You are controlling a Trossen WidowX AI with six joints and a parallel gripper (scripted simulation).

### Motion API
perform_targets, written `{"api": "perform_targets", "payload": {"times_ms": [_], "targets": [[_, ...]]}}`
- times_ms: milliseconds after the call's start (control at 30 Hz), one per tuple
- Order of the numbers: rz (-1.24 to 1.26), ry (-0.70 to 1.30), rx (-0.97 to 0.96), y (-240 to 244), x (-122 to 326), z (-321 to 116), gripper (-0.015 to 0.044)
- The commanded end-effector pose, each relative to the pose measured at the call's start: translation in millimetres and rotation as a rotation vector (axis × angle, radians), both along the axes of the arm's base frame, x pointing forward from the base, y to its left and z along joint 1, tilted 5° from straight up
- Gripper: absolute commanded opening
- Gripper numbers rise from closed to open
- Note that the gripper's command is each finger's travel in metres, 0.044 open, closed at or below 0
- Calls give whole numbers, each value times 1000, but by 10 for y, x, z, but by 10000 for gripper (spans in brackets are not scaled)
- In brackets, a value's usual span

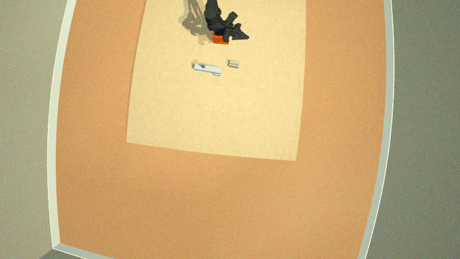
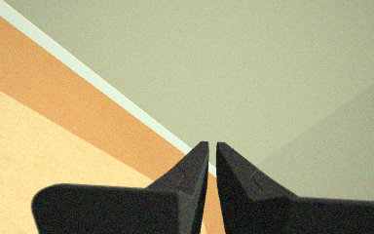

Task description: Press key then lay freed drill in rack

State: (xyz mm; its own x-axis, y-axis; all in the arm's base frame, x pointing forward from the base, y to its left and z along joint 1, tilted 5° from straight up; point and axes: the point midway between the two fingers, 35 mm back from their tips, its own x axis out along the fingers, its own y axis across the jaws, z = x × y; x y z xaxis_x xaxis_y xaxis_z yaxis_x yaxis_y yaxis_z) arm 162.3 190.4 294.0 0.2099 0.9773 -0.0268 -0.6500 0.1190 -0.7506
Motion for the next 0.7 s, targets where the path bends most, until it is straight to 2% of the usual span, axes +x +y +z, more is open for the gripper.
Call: {"api": "perform_targets", "payload": {"times_ms": [0,167,333,467,667], "targets": [[-236,304,-53,-146,537,-254,0],[-587,712,-128,-536,1101,-737,0],[-953,1082,-215,-1079,1375,-1269,0],[-1255,1345,-304,-1569,1379,-1651,0],[-1689,1649,-488,-2265,1124,-2017,0]]}}
